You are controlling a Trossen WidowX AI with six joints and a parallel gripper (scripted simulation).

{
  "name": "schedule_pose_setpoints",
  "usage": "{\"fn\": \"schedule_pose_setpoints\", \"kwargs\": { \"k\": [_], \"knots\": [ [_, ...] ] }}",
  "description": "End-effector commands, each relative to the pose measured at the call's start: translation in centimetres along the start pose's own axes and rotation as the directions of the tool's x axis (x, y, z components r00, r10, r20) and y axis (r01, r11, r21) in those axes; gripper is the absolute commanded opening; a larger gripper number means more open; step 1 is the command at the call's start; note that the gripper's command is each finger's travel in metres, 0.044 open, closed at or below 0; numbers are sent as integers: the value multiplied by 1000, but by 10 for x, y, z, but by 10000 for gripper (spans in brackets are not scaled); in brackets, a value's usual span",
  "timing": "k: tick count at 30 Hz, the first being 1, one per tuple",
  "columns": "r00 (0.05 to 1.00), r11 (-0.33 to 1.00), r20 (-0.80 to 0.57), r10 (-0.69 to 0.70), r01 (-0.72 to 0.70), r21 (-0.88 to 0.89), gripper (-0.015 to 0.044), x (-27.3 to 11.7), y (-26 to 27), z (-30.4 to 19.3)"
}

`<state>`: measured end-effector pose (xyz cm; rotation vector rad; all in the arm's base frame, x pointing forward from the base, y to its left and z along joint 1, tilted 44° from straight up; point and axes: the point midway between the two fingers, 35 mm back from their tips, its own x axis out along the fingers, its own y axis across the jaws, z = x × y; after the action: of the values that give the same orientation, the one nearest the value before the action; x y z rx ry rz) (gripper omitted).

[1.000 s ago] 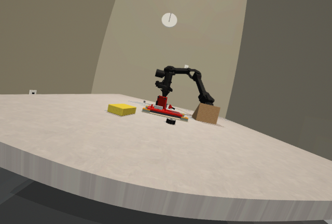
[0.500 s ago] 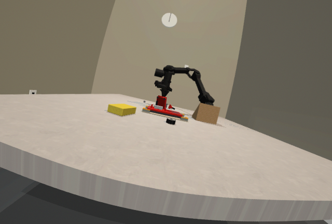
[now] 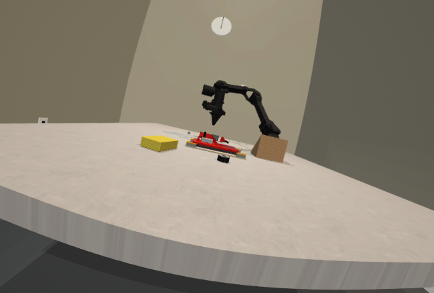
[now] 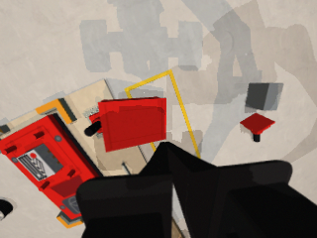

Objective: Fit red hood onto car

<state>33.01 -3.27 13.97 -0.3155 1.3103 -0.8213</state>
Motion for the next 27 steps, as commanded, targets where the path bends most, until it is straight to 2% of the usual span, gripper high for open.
{"fn": "schedule_pose_setpoints", "kwargs": {
  "k": [1, 6, 27],
  "knots": [
    [1000, 1000, 8, 8, -8, 4, 0, -27, 1, 1],
    [1000, 1000, 7, 5, -5, 3, 0, -53, -2, -2],
    [1000, 1000, 17, 9, -9, 0, 0, -48, -2, 0]
  ]
}}
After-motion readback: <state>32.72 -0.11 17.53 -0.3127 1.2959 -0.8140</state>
